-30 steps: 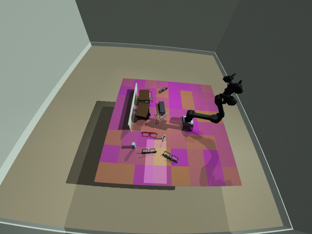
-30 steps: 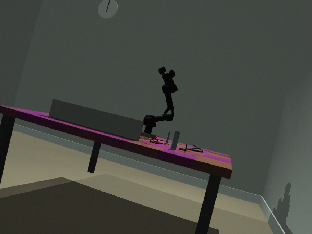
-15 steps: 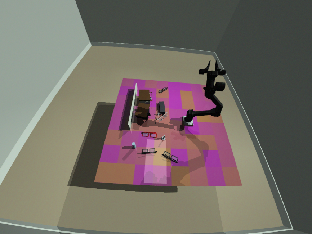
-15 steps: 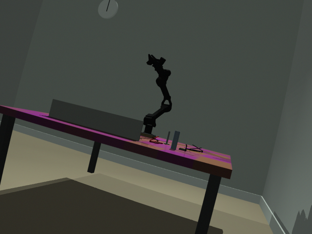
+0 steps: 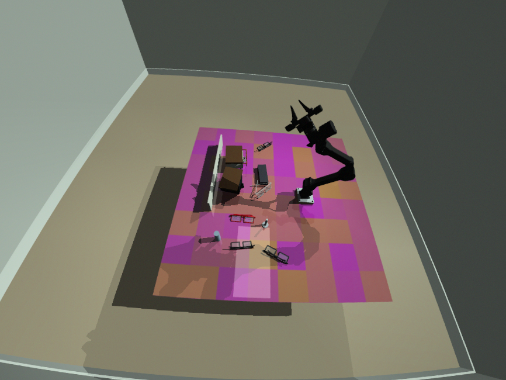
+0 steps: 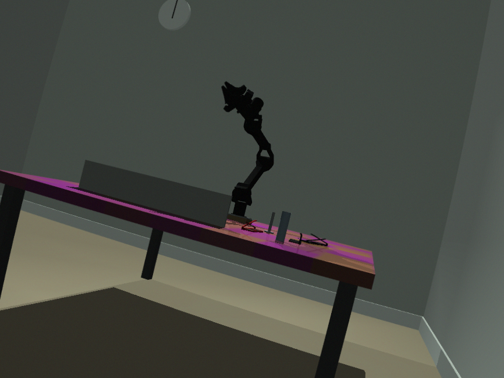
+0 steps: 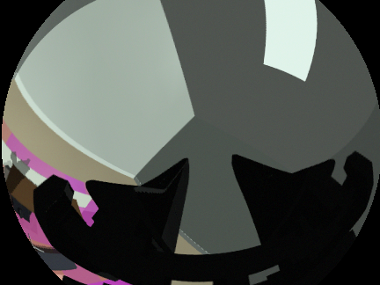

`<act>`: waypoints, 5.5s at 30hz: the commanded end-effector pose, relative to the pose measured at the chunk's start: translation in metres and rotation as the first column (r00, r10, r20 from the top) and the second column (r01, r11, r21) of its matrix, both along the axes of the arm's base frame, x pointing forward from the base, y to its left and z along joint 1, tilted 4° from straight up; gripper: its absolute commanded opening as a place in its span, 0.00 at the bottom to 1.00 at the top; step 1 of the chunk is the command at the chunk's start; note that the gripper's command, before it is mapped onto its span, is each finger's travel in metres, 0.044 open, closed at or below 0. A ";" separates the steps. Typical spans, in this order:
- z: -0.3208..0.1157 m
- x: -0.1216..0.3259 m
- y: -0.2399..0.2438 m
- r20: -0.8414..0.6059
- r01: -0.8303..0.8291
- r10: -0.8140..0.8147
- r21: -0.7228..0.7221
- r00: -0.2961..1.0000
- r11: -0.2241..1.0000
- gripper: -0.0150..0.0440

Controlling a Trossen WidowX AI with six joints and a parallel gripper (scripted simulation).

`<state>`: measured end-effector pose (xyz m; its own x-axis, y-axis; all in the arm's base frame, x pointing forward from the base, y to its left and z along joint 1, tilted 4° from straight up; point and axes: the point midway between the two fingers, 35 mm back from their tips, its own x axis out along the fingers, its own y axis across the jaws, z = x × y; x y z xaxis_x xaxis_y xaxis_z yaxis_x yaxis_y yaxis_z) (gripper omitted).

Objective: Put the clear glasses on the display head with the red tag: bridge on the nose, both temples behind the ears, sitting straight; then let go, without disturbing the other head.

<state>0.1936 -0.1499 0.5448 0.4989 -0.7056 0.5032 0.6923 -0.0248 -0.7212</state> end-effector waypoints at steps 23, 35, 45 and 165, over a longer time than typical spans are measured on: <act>-0.347 0.182 0.051 -0.647 0.066 0.679 0.739 0.347 0.670 0.59; -0.469 0.116 0.105 -0.517 0.613 0.856 0.676 0.000 0.408 0.59; -0.469 0.119 0.104 -0.517 0.613 0.856 0.676 0.000 0.408 0.46; -0.427 0.127 0.199 -0.493 0.299 0.731 0.690 -0.473 0.659 0.25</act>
<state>0.3234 0.0325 0.1179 -0.0277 -0.0153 -0.9995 -0.8925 0.4506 0.0178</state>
